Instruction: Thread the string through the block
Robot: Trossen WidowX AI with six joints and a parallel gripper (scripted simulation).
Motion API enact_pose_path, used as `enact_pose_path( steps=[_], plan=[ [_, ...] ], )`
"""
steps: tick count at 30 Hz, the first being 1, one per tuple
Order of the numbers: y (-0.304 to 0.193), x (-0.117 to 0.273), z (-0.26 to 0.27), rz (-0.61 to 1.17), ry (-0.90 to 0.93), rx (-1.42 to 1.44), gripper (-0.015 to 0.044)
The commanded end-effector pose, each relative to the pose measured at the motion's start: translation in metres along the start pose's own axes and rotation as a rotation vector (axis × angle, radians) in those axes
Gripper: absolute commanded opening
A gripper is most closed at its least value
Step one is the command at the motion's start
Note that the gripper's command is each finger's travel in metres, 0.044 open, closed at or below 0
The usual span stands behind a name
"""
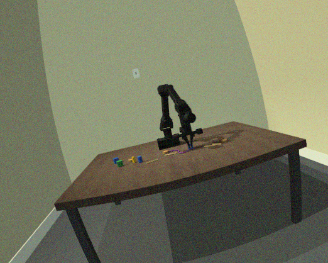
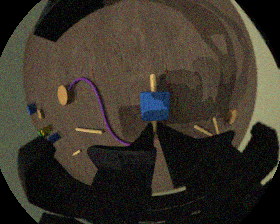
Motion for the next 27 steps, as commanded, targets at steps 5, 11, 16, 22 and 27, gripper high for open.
enact_pose_path(
  steps=[5, 11, 16, 22, 27],
  plan=[
    [0.002, 0.000, 0.000, -0.001, 0.000, 0.000, 0.0079],
    [0.002, 0.002, 0.000, -0.001, 0.000, 0.000, 0.0124],
    [0.001, 0.070, -0.001, 0.000, 0.000, 0.000, 0.0124],
    [0.002, 0.081, 0.000, 0.000, 0.000, 0.000, 0.0124],
    [0.002, 0.077, -0.002, 0.013, -0.010, -0.142, 0.0124]
  ],
)
Point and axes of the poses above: the point midway between the two fingers, 35 mm back from their tips, its own x axis back along the fingers, its own z axis across the jaws, y = z × x, the point moved 1 cm from there along x, back along the fingers, and after that the axes turned 5 degrees about -x, right-handed, at the moved point
